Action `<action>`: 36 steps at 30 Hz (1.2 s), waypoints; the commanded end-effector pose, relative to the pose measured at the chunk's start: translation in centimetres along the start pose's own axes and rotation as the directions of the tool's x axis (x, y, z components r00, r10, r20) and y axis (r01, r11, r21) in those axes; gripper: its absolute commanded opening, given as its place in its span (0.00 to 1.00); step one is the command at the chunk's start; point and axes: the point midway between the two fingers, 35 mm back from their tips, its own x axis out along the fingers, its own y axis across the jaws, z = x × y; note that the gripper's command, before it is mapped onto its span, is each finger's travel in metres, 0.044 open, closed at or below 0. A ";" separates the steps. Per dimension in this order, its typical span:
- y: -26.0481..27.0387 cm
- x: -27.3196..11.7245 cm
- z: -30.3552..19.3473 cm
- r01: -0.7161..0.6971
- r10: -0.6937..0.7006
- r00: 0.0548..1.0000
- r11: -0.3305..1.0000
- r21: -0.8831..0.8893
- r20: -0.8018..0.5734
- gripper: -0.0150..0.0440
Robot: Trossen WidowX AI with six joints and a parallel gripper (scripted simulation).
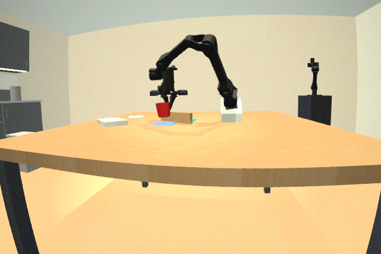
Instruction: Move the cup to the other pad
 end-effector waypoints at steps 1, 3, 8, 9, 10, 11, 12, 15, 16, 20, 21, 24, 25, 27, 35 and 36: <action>0.1 -1.3 0.1 -0.002 0.002 1.000 1.000 -0.005 0.006 0.25; 0.1 -2.0 0.1 -0.002 0.002 1.000 1.000 -0.004 0.006 0.25; 0.0 -3.7 0.1 -0.002 0.002 1.000 1.000 -0.003 0.003 0.25; 0.0 -4.0 0.1 -0.002 0.002 1.000 1.000 -0.003 0.003 0.25; 0.0 -4.3 0.0 -0.003 0.003 1.000 1.000 -0.002 0.002 0.25; 0.0 -4.4 0.0 -0.003 0.003 1.000 1.000 -0.002 0.002 0.25; -0.1 -4.5 0.0 -0.003 0.003 1.000 1.000 -0.002 0.002 0.25; -0.1 -4.5 -0.1 -0.003 0.003 1.000 1.000 -0.002 0.002 0.25; -0.1 -4.3 -0.1 -0.004 0.004 1.000 1.000 0.004 -0.002 0.25; -0.1 -4.3 -0.1 -0.004 0.004 1.000 1.000 0.004 -0.002 0.25; -0.1 -4.3 -0.1 -0.004 0.004 1.000 1.000 0.004 -0.002 0.25; -0.1 -4.3 -0.1 -0.004 0.004 1.000 1.000 0.004 -0.002 0.25; -0.1 -4.3 -0.1 -0.004 0.004 1.000 1.000 0.004 -0.002 0.25; -0.1 -4.3 -0.1 -0.004 0.004 1.000 1.000 0.004 -0.002 0.25; -0.6 -4.3 0.3 -0.004 0.004 1.000 1.000 0.003 -0.001 0.25; -0.9 -4.3 0.4 -0.003 0.003 1.000 1.000 0.002 0.000 0.25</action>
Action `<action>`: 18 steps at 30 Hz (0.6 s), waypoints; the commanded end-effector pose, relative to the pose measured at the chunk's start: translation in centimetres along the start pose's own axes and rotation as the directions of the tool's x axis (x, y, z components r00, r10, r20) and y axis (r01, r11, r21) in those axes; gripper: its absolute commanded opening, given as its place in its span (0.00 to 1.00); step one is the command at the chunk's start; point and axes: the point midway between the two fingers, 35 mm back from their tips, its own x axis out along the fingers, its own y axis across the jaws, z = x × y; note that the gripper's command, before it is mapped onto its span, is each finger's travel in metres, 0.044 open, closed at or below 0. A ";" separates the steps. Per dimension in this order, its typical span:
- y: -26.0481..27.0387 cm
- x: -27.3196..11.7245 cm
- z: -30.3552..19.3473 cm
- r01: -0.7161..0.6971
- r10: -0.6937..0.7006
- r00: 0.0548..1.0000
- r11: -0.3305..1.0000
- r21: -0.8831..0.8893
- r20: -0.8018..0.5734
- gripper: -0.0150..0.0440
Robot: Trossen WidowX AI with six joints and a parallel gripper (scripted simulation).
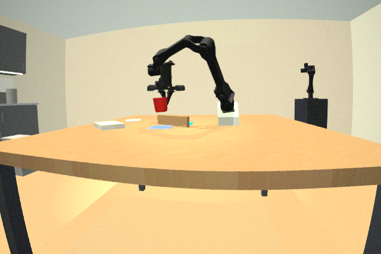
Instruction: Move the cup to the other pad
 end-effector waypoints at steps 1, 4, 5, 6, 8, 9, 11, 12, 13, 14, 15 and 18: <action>-0.8 0.0 0.5 0.002 -0.002 1.000 1.000 0.000 0.003 0.25; -1.6 -0.1 0.9 0.003 -0.003 1.000 1.000 -0.001 0.004 0.25; -1.8 -0.1 1.1 0.003 -0.003 1.000 1.000 -0.001 0.005 0.25; -2.1 -0.1 1.2 0.003 -0.003 1.000 1.000 -0.001 0.005 0.25; -2.6 -0.1 1.5 0.003 -0.003 1.000 1.000 -0.001 0.006 0.25; -2.8 -0.1 1.6 0.004 -0.004 1.000 1.000 -0.002 0.006 0.25; -3.3 -0.2 1.9 0.004 -0.004 1.000 1.000 -0.002 0.006 0.25; -3.6 -0.2 2.0 0.004 -0.004 1.000 1.000 -0.002 0.006 0.25; -3.8 -0.2 2.2 0.004 -0.004 1.000 1.000 -0.002 0.007 0.25; -4.1 -0.2 2.3 0.004 -0.004 1.000 1.000 -0.002 0.007 0.25; -4.3 -0.2 2.5 0.005 -0.005 1.000 1.000 -0.002 0.007 0.25; -5.0 -0.3 2.9 0.005 -0.005 1.000 1.000 -0.002 0.007 0.25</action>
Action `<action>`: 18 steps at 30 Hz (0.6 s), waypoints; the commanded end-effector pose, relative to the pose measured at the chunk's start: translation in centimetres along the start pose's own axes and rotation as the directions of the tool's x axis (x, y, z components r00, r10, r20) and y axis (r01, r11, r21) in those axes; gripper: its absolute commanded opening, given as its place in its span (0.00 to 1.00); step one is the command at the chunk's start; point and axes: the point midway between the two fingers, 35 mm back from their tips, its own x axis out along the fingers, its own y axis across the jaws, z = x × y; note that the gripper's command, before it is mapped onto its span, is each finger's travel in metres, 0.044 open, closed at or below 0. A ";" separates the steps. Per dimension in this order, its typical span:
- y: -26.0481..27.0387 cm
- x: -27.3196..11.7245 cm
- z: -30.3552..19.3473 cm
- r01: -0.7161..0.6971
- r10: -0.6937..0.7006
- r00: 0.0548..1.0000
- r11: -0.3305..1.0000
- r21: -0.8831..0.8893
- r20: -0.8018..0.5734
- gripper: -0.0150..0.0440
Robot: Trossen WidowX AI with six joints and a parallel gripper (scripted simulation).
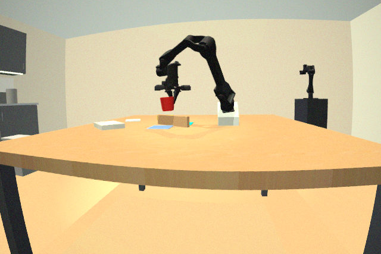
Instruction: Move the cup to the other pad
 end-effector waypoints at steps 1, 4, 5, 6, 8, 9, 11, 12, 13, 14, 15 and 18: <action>-1.1 0.0 0.6 0.003 -0.003 1.000 1.000 0.001 0.001 0.25; -1.8 -0.1 1.0 0.004 -0.004 1.000 1.000 0.001 0.001 0.25; -2.1 -0.1 1.1 0.004 -0.004 1.000 1.000 0.001 0.001 0.25; -2.3 -0.1 1.3 0.004 -0.004 1.000 1.000 0.001 0.002 0.25; -2.8 -0.1 1.5 0.004 -0.004 1.000 1.000 0.001 0.002 0.25; -3.0 -0.1 1.7 0.004 -0.004 1.000 1.000 0.001 0.002 0.25; -3.5 -0.1 1.9 0.004 -0.004 1.000 1.000 0.001 0.002 0.25; -3.7 -0.2 2.0 0.005 -0.005 1.000 1.000 0.001 0.002 0.25; -3.9 -0.2 2.2 0.005 -0.005 1.000 1.000 0.001 0.002 0.25; -4.1 -0.2 2.3 0.005 -0.005 1.000 1.000 0.001 0.002 0.25; -4.4 -0.2 2.4 0.005 -0.005 1.000 1.000 0.001 0.002 0.25; -5.1 -0.2 2.8 0.005 -0.005 1.000 1.000 0.001 0.003 0.25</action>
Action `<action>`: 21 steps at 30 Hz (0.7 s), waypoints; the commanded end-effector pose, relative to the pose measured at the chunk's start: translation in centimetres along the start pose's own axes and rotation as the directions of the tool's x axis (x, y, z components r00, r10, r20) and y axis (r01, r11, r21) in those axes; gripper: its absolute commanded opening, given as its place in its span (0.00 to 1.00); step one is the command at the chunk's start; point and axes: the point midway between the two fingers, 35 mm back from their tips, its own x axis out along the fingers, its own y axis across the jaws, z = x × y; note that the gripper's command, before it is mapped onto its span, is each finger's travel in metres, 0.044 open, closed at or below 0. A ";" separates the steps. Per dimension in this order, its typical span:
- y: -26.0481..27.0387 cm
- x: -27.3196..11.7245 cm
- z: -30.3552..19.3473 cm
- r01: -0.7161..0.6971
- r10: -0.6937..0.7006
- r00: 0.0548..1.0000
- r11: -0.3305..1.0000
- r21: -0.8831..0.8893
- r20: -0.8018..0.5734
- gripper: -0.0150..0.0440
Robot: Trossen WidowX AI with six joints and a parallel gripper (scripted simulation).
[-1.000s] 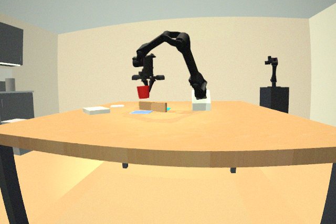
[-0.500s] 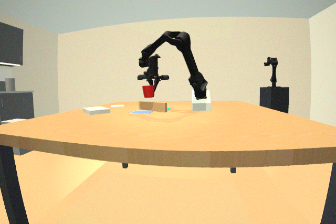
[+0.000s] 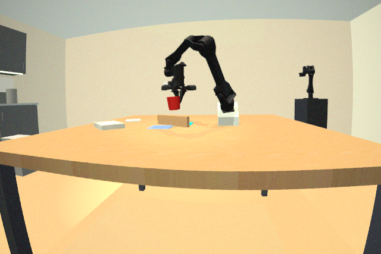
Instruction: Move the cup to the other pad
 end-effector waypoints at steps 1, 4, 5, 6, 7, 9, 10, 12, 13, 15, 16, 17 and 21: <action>-1.0 0.0 0.5 0.003 -0.003 1.000 1.000 0.001 0.000 0.25; -1.7 0.0 0.8 0.004 -0.004 1.000 1.000 0.001 0.000 0.25; -1.9 0.0 1.0 0.004 -0.004 1.000 1.000 0.001 0.000 0.25; -2.2 0.0 1.1 0.004 -0.004 1.000 1.000 0.001 0.000 0.25; -2.4 0.0 1.2 0.004 -0.004 1.000 1.000 0.001 0.000 0.25; -2.8 0.0 1.4 0.004 -0.004 1.000 1.000 0.001 0.000 0.25; -3.1 -0.1 1.6 0.004 -0.004 1.000 1.000 0.001 0.000 0.25; -3.5 -0.1 1.8 0.004 -0.004 1.000 1.000 0.001 0.001 0.25; -3.8 -0.1 1.9 0.005 -0.005 1.000 1.000 0.001 0.001 0.25; -4.3 -0.1 2.1 0.005 -0.005 1.000 1.000 0.002 0.001 0.25; -4.5 -0.1 2.3 0.005 -0.005 1.000 1.000 0.002 0.001 0.25; -4.7 -0.1 2.4 0.005 -0.005 1.000 1.000 0.002 0.001 0.25; -5.7 -0.1 2.8 0.005 -0.005 1.000 1.000 0.002 0.001 0.25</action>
